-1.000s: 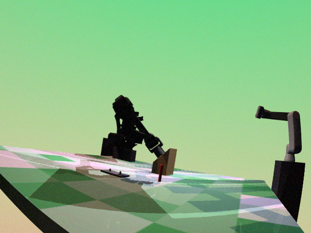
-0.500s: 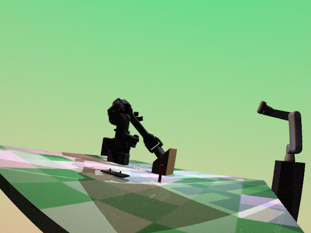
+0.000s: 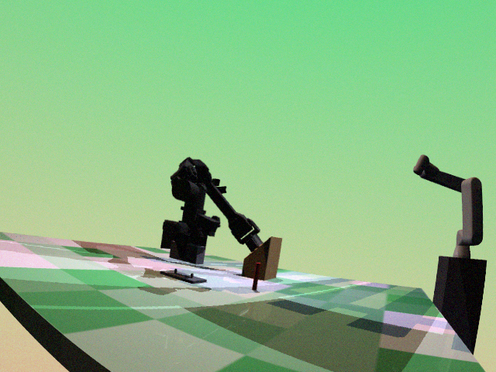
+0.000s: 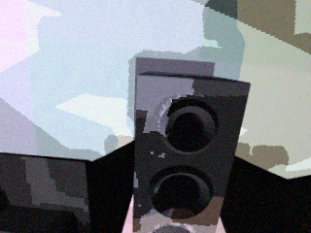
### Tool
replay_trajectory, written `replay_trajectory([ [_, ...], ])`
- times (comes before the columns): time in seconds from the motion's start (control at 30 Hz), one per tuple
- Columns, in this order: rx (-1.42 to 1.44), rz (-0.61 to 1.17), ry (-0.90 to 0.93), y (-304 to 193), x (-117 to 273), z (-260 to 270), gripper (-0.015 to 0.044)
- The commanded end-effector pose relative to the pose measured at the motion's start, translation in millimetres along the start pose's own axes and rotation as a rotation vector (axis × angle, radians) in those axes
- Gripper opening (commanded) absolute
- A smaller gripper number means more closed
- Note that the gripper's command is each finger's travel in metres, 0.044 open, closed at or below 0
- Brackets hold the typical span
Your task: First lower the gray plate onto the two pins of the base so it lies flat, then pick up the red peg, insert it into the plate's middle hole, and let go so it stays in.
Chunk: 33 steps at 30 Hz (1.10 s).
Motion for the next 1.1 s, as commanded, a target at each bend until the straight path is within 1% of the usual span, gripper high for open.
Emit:
replay_trajectory([
  [0.0, 0.002, 0.003, -0.005, -1, 0, -1, 0.0000],
  [0.43, 0.002, 0.003, -0.005, -2, 0, -2, 0.0000],
  [1.07, 0.002, 0.004, -0.006, -2, -27, -2, 0.0000],
])
Point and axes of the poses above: the point midway between the two fingers, 35 mm back from their tips, its own x axis back along the fingers, its own z axis across the jaws, y = z × x, the point moved 5 cm from there along x, back along the fingers, and after that the axes turned 12 degrees about -x, right-handed, at the moved point
